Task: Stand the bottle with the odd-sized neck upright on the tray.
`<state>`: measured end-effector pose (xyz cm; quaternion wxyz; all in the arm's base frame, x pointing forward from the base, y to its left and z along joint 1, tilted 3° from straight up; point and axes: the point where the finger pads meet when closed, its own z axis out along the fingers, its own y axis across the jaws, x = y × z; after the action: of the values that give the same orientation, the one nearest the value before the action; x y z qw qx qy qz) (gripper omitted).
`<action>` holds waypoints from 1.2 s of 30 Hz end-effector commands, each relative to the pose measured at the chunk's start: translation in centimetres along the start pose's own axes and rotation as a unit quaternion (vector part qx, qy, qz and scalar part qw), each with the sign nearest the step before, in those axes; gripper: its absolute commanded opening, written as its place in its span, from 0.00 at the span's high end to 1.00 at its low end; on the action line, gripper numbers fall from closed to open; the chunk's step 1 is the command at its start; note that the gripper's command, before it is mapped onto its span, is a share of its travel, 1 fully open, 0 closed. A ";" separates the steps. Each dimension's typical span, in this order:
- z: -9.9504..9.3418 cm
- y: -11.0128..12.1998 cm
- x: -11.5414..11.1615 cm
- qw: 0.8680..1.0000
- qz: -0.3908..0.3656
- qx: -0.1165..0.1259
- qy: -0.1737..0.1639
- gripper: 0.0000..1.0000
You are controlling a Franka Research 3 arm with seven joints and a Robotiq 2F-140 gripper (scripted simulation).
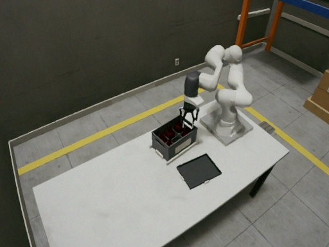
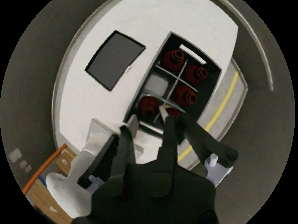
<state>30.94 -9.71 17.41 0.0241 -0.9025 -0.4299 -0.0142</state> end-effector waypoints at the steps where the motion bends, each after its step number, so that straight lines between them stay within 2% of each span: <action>1: 0.2 0.1 -0.1 1.000 0.002 -0.001 -0.001 0.56; 36: 3.7 0.1 -0.1 1.000 0.002 -0.001 -0.001 0.56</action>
<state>30.82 -9.58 14.00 0.0250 -0.9019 -0.4311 -0.0124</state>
